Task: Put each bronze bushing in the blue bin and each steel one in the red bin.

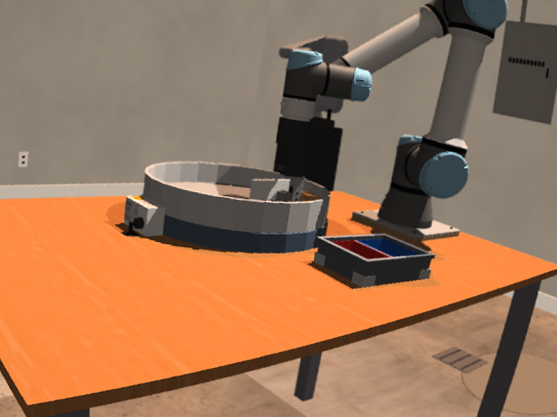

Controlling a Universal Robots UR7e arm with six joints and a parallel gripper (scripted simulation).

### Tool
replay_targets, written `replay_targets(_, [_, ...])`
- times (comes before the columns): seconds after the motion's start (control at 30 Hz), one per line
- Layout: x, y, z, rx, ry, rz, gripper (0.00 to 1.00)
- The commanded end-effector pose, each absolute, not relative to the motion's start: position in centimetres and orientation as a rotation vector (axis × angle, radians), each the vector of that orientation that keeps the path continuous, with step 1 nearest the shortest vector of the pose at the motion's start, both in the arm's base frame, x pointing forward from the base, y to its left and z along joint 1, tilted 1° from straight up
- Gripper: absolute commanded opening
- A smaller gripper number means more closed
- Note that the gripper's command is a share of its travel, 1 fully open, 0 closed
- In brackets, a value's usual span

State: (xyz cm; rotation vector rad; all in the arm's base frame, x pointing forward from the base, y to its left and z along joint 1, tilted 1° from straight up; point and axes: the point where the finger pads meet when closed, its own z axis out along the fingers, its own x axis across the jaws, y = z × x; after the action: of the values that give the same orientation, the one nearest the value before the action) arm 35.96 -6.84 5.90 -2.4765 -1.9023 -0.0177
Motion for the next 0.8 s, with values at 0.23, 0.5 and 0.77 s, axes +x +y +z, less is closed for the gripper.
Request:
replay_targets(0.23, [35.99,-6.87,6.38,-2.478,-1.903,-0.018,0.0])
replay_targets(0.5, [35.99,-6.87,6.5,-2.478,-1.903,-0.018,0.0])
replay_targets(0.77, [36.0,-6.88,6.79,-2.478,-1.903,-0.018,0.0])
